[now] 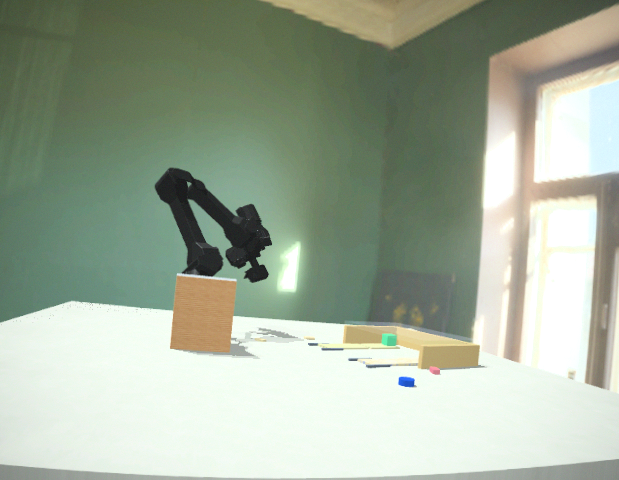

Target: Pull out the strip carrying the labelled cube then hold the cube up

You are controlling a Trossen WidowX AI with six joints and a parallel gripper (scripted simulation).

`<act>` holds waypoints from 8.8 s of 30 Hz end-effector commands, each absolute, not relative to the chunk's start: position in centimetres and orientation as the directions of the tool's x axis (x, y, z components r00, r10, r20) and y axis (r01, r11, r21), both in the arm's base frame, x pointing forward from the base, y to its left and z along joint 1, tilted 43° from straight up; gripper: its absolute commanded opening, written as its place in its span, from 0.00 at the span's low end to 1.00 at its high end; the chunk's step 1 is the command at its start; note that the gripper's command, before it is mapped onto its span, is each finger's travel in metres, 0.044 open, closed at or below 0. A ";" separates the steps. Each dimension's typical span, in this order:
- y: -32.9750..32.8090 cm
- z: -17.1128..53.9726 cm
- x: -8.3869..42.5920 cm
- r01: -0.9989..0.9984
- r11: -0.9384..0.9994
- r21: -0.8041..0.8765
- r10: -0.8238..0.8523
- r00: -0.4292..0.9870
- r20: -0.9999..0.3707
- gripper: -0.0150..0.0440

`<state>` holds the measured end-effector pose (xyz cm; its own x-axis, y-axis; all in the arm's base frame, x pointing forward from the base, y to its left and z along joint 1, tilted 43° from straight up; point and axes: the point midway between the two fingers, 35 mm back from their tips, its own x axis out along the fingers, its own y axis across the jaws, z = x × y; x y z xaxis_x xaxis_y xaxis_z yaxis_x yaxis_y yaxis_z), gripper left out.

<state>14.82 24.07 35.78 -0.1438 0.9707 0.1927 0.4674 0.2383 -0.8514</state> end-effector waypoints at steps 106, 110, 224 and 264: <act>-8.7 -6.6 40.7 -0.224 0.726 0.650 0.671 0.024 -0.741 0.25; -8.4 -6.9 40.8 -0.224 0.726 0.650 0.671 0.024 -0.741 0.25; -3.5 -12.0 40.7 -0.225 0.724 0.653 0.674 0.024 -0.739 0.25; -3.9 -12.9 37.7 -0.224 0.724 0.653 0.673 0.023 -0.739 0.25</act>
<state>39.06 -4.18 -12.24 0.0476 0.6746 -0.7366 -0.2334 0.7246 0.6485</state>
